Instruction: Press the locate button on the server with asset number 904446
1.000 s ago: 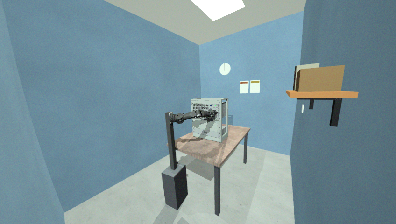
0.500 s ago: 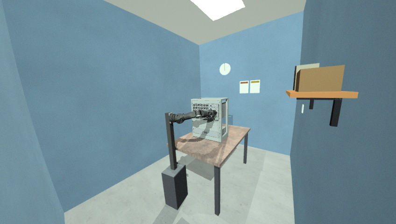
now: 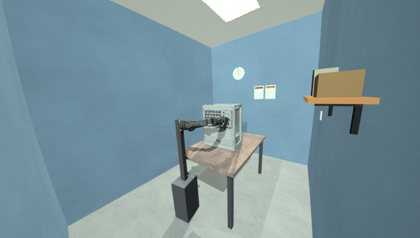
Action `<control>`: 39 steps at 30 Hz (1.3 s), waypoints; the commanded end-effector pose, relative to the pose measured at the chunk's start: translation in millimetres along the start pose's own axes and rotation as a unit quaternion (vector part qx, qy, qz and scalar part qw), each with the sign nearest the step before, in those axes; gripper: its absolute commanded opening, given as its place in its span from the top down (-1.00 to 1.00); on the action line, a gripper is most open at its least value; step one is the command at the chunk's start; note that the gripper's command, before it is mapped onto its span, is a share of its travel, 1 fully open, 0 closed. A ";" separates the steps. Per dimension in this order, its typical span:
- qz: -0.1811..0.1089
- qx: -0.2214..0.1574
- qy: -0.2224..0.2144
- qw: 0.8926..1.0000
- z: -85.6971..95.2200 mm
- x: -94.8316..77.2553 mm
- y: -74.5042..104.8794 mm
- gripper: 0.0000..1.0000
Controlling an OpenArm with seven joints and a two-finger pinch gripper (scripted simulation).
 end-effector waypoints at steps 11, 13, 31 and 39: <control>-0.006 0.007 0.007 1.000 -2.0 -1.7 18.0 1.00; -0.006 0.007 0.007 1.000 -2.0 -1.7 21.7 1.00; -0.006 0.007 0.007 1.000 -1.7 -1.4 41.9 1.00; -0.006 0.007 0.007 1.000 -1.6 -1.4 43.7 1.00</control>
Point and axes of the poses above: the point where the finger pads meet when closed, its own y axis back along the fingers, its own z axis across the jaws, x = y × z, the point moved 5 cm from there along y, back along the fingers, and after that the axes turned 13 degrees about -y, right-handed, at the moved point
